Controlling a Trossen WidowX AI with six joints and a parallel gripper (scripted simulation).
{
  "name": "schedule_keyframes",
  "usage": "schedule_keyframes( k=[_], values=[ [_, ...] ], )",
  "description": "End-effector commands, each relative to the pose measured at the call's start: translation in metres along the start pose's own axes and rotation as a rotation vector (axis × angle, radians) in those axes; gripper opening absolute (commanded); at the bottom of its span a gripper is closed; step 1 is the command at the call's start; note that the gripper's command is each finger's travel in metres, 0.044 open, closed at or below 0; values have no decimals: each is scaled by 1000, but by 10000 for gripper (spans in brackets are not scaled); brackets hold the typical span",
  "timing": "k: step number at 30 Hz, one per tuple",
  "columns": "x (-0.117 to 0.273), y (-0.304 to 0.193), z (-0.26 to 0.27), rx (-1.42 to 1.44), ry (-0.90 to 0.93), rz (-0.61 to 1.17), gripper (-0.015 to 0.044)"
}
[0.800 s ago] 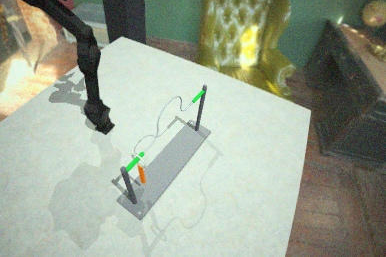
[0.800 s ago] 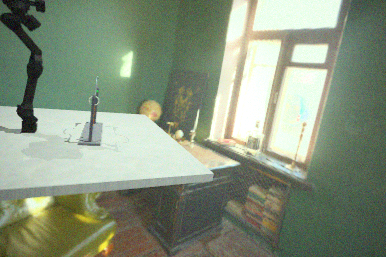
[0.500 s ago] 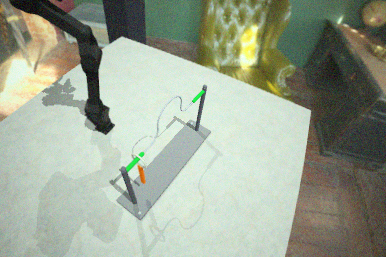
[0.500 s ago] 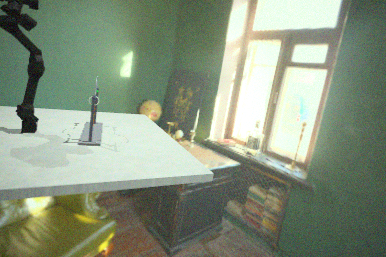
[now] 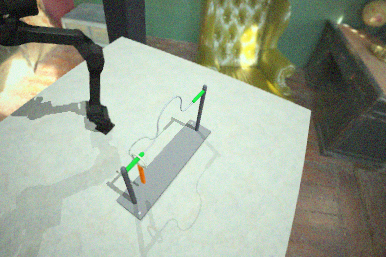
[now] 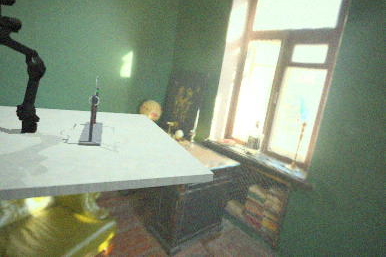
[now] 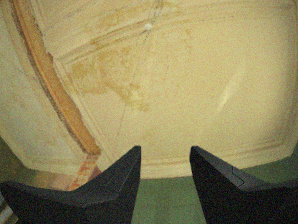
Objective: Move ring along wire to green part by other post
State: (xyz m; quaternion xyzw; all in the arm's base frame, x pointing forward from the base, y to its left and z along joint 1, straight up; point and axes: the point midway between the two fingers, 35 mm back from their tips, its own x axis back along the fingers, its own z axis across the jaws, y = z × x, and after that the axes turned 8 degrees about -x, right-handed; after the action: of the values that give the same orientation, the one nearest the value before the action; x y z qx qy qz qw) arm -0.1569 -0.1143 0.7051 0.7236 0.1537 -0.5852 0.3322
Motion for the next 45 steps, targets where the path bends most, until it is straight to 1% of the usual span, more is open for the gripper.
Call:
schedule_keyframes(
  k=[1, 5, 10, 16, 22, 28, 34, 40, 45],
  values=[
    [24, 25, 24, -130, 107, -105, 160],
    [55, 53, 47, -271, 226, -208, 160],
    [111, 94, 78, -475, 428, -348, 160],
    [193, 142, 96, -732, 691, -501, 160],
    [286, 180, 90, -992, 979, -638, 160],
    [382, 203, 61, -1241, 1299, -750, 160],
    [476, 205, 14, -1460, 1656, -836, 160],
    [560, 185, -46, -1628, 2057, -893, 160],
    [618, 149, -101, -1708, 2427, -916, 160]
  ],
)
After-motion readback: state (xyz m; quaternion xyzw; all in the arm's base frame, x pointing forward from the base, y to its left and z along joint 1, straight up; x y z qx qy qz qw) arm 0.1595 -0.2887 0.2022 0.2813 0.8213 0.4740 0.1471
